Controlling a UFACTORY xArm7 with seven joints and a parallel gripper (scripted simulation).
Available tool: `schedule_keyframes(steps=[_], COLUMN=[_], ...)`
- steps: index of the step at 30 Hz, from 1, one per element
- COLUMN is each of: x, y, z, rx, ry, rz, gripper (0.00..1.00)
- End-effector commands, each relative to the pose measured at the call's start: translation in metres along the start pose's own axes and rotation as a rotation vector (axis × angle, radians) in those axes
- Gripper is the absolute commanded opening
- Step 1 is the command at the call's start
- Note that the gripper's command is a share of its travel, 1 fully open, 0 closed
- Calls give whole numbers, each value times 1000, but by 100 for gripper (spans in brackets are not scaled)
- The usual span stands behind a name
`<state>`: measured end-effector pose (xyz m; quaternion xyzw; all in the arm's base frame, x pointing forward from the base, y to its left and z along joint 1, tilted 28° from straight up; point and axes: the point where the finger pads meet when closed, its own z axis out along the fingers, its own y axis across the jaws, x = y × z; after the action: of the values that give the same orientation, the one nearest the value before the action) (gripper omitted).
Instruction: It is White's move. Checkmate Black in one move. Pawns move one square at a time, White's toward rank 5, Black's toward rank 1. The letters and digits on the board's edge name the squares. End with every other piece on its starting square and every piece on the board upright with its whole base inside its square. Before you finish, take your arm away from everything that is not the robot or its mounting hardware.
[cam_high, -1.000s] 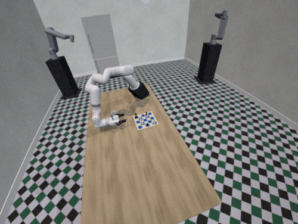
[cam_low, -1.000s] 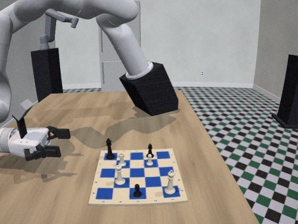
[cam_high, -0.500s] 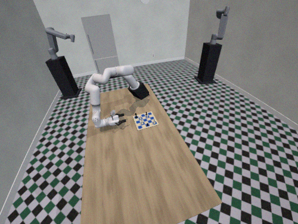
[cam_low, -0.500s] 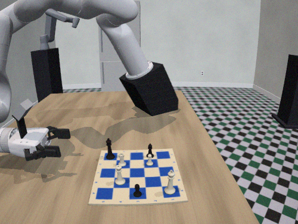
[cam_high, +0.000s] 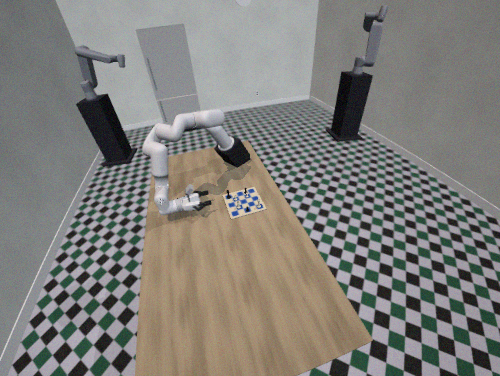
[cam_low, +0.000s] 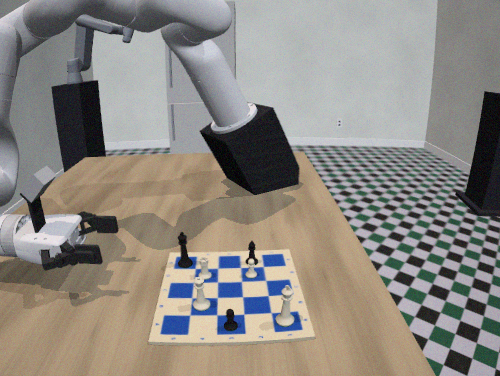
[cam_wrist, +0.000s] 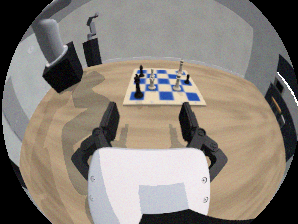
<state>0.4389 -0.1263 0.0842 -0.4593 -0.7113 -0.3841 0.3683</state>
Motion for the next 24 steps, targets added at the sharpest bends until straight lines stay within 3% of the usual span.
schedule_keyframes(steps=[1,12,24], x=[1,14,86], y=[1,1,0], z=[-1,-1,-1], rx=[0,0,0], ry=[-2,-2,-2], rz=[-3,-3,-3], gripper=[100,100,100])
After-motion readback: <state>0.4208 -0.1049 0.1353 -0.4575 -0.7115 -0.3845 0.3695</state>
